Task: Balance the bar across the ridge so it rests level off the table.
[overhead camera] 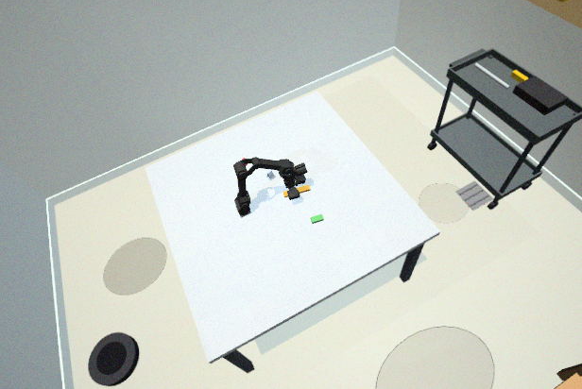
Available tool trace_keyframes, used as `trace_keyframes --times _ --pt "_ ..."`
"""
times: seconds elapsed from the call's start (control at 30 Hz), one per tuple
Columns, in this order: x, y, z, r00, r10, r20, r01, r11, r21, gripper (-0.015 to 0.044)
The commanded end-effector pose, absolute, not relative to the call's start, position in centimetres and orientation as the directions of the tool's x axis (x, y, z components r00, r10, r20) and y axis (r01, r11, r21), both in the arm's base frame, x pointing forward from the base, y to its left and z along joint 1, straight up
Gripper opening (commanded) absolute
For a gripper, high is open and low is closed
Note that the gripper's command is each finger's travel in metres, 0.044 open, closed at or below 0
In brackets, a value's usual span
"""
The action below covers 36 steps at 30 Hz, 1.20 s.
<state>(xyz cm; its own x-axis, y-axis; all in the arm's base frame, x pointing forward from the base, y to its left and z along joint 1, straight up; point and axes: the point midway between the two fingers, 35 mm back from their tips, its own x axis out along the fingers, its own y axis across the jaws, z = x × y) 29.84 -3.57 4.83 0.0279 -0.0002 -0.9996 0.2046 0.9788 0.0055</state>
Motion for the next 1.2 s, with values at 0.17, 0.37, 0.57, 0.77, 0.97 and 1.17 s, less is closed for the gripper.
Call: trace_keyframes --times 0.17,0.37,0.57,0.77,0.97,1.17 --pt "29.8 -3.6 4.8 0.028 0.0 -1.0 0.205 0.979 0.006 0.0104" --pt "30.0 -3.6 5.9 0.028 0.0 -1.0 0.205 0.979 0.006 0.0" --pt "30.1 -3.6 7.4 0.028 -0.001 -1.0 0.206 0.979 0.005 0.0" --pt "30.2 -3.6 9.0 0.028 -0.001 -1.0 0.206 0.978 0.005 0.0" --pt "30.2 -3.6 10.5 0.028 -0.002 -1.0 0.207 0.978 0.004 0.0" --pt "30.0 -3.6 12.1 0.028 -0.002 -1.0 0.208 0.978 0.003 0.0"
